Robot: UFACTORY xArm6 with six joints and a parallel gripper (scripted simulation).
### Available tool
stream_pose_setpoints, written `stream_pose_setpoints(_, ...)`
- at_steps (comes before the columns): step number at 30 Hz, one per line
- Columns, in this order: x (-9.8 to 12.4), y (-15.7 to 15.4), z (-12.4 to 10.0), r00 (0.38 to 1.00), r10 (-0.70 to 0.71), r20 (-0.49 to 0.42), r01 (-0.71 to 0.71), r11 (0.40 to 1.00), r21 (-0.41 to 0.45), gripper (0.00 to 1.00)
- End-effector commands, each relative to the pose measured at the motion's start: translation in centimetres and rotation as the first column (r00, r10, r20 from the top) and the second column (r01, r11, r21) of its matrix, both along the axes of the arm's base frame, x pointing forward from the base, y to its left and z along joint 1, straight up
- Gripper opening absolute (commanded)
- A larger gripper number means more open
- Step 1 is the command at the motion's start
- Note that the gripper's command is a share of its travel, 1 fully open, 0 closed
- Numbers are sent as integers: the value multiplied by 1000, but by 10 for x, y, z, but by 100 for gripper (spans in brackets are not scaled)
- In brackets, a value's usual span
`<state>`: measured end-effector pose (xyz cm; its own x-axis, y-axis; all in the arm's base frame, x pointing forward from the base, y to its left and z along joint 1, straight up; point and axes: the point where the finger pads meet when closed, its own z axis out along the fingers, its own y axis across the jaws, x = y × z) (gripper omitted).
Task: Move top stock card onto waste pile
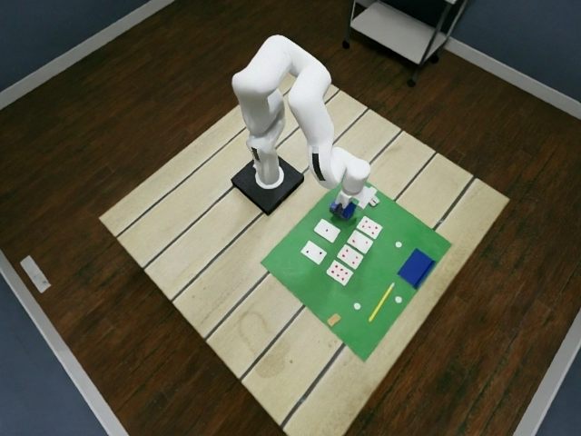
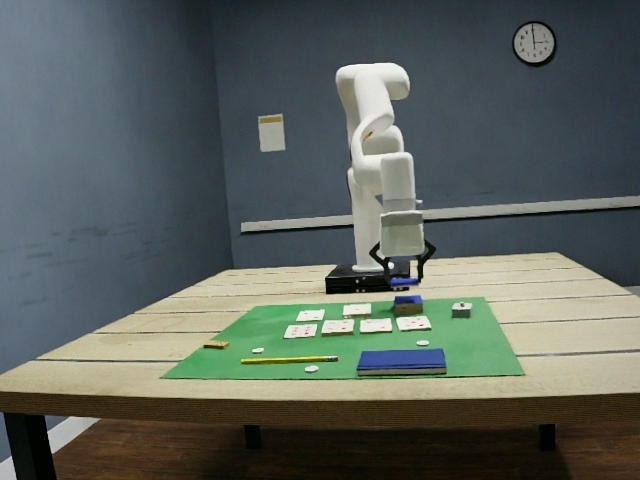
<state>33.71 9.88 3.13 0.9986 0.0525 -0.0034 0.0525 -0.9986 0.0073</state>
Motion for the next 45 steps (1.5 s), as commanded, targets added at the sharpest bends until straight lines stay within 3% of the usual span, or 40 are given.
stream_pose_setpoints(1, 2, -12, 1, 1000, 4, 4, -4, 1000, 1, 73)
stream_pose_setpoints(22, 10, -107, 2, 999, 39, 3, -39, 999, 1, 73)
stream_pose_setpoints(45, 10, -114, 2, 999, 41, 3, -41, 999, 1, 73)
